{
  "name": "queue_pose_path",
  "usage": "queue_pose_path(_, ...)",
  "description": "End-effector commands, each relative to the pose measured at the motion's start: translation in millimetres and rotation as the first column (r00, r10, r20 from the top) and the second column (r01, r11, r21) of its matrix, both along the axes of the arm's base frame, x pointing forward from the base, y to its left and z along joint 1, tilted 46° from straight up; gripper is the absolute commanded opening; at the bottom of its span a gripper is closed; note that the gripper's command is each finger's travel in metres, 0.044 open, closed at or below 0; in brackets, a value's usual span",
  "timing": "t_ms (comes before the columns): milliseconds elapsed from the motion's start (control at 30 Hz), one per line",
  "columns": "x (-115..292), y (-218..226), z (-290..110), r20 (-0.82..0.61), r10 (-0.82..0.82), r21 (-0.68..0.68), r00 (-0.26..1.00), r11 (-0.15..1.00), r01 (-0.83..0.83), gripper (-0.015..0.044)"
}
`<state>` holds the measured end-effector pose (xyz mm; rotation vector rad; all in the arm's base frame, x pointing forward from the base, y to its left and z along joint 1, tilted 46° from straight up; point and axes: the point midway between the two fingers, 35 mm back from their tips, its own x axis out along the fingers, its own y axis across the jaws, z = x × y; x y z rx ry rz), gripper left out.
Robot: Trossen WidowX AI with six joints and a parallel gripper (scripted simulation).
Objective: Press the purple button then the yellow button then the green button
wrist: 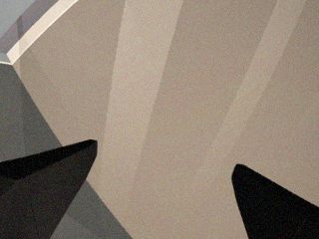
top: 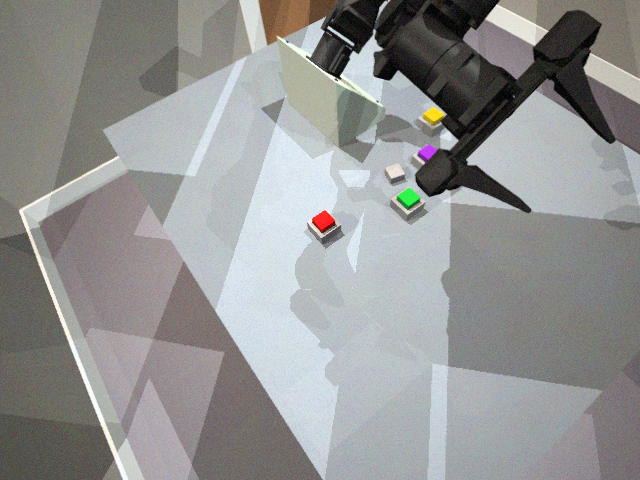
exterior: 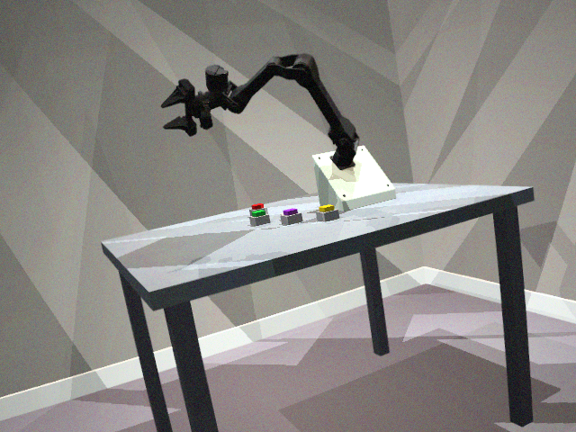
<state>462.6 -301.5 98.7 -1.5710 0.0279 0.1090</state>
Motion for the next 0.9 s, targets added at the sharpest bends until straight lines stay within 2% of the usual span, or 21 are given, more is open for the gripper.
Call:
queue_pose_path(0, 0, 2, -1, -0.010, 0.002, 0.020, 1.000, 1.000, -0.002, 0.0400)
queue_pose_path(33, 1, 9, -4, -0.042, 0.009, 0.081, 0.999, 0.997, -0.005, 0.0400)
queue_pose_path(100, 2, 34, -15, -0.160, 0.042, 0.298, 0.986, 0.955, 0.008, 0.0400)
queue_pose_path(200, -6, 81, -31, -0.351, 0.122, 0.589, 0.928, 0.799, 0.117, 0.0400)
queue_pose_path(267, -19, 114, -40, -0.466, 0.188, 0.711, 0.865, 0.662, 0.239, 0.0400)
queue_pose_path(333, -27, 131, -44, -0.521, 0.226, 0.749, 0.823, 0.584, 0.313, 0.0400)
queue_pose_path(467, -47, 164, -49, -0.614, 0.300, 0.769, 0.730, 0.436, 0.467, 0.0400)
queue_pose_path(600, -71, 196, -51, -0.689, 0.377, 0.723, 0.619, 0.294, 0.625, 0.0400)
queue_pose_path(733, -100, 229, -50, -0.745, 0.454, 0.609, 0.489, 0.164, 0.776, 0.0400)
queue_pose_path(867, -133, 260, -46, -0.777, 0.528, 0.435, 0.344, 0.055, 0.899, 0.0400)
